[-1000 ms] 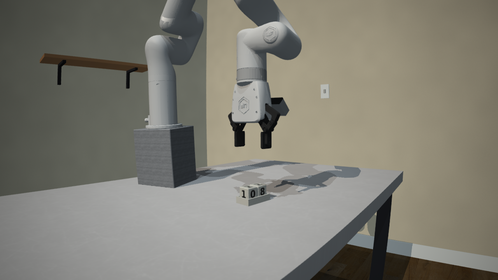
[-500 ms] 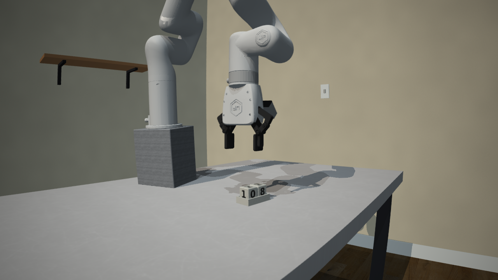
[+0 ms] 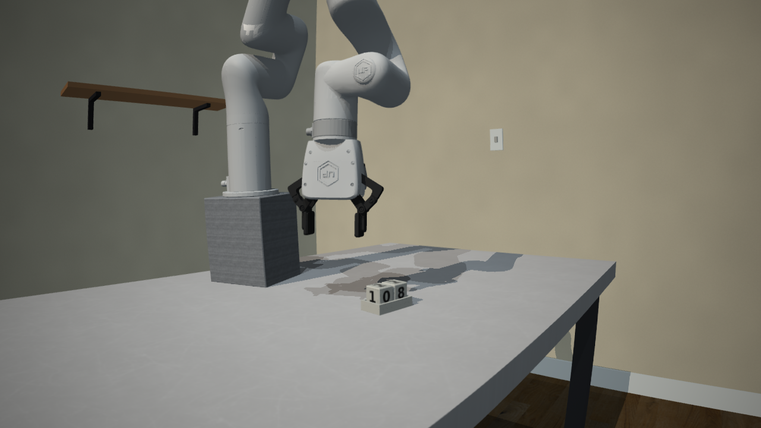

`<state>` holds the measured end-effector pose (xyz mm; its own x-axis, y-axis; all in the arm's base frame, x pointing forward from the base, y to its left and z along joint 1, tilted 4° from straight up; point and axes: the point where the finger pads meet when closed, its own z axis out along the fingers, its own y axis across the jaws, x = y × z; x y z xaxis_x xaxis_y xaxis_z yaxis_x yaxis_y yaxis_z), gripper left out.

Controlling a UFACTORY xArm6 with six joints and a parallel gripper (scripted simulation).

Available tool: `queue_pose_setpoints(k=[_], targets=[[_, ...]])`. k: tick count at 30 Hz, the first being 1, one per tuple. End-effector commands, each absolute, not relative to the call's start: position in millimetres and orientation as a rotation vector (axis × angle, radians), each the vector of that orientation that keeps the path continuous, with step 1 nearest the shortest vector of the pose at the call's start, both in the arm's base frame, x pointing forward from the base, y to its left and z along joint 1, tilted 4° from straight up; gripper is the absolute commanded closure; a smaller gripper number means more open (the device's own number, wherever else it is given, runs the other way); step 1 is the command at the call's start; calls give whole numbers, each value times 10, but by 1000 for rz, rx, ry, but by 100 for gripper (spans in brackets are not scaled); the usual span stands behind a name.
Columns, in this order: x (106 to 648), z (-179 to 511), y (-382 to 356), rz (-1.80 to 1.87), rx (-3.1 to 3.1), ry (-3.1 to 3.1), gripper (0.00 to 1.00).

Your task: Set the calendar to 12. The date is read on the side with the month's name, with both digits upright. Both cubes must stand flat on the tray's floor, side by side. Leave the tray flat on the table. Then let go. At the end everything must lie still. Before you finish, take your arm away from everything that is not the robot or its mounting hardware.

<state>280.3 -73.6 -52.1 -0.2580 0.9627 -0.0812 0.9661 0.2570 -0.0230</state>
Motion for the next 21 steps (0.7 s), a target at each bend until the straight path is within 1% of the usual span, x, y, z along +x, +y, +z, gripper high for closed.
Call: queue_pose_setpoints(k=[1,6,12,21], targets=[[2693,-533,-765,-65,1786,2529,0],[2693,-584,-769,-65,1786,2529,0],[2697,-858,-787,-65,1786,2529,0],[2699,-1095,-803,-65,1786,2529,0]])
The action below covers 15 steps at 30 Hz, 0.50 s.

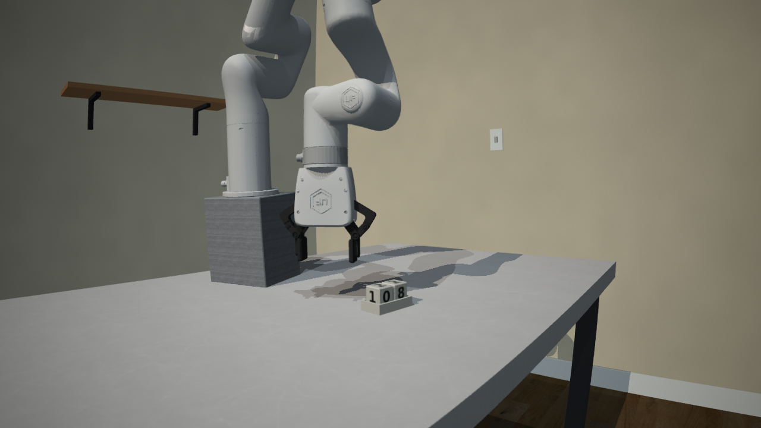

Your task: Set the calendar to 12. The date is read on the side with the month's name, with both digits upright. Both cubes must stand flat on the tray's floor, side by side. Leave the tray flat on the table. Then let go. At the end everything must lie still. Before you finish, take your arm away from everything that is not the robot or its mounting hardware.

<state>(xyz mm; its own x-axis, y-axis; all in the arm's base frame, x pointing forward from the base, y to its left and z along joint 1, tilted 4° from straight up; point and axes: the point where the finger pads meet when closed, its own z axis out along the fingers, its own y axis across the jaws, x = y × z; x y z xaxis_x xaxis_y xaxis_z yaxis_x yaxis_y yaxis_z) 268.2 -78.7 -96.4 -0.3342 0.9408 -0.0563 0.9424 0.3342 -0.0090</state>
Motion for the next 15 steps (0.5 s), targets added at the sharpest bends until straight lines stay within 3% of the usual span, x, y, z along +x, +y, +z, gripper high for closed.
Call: queue_pose_setpoints(k=[1,15], targets=[[2699,-1108,-804,-65,1786,2529,0],[2710,-1209,-816,-63,1787,2530,0]])
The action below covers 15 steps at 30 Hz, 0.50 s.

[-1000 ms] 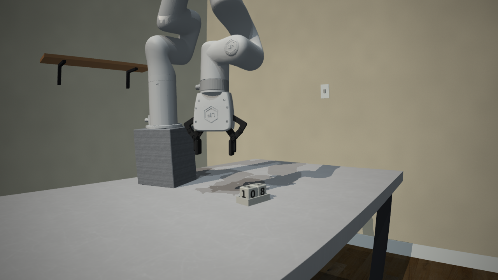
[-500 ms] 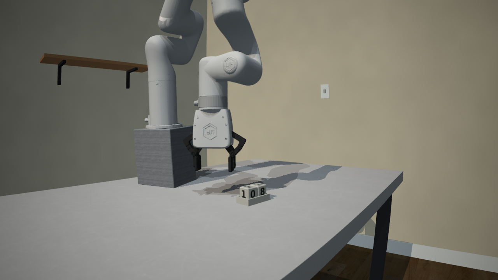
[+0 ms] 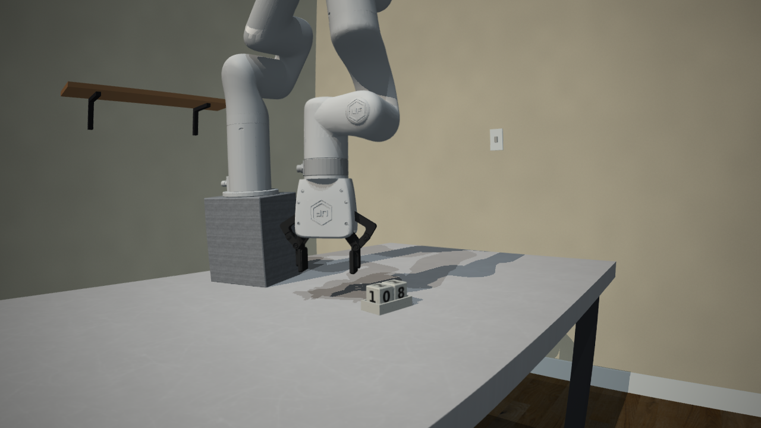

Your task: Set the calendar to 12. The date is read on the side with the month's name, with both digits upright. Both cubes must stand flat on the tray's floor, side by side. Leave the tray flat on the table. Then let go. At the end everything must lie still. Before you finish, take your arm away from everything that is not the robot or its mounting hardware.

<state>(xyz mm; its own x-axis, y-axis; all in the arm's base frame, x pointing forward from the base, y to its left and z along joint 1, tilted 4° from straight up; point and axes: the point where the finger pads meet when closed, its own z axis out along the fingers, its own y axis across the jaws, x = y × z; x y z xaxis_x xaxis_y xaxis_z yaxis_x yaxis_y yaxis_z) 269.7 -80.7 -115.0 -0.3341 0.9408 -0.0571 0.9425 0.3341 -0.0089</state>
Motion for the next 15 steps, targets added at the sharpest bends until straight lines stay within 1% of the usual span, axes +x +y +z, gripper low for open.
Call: queue_pose_setpoints(k=[1,15], targets=[[2712,-1221,-817,-63,1787,2530,0],[2723,-1294,-825,-63,1787,2531,0]])
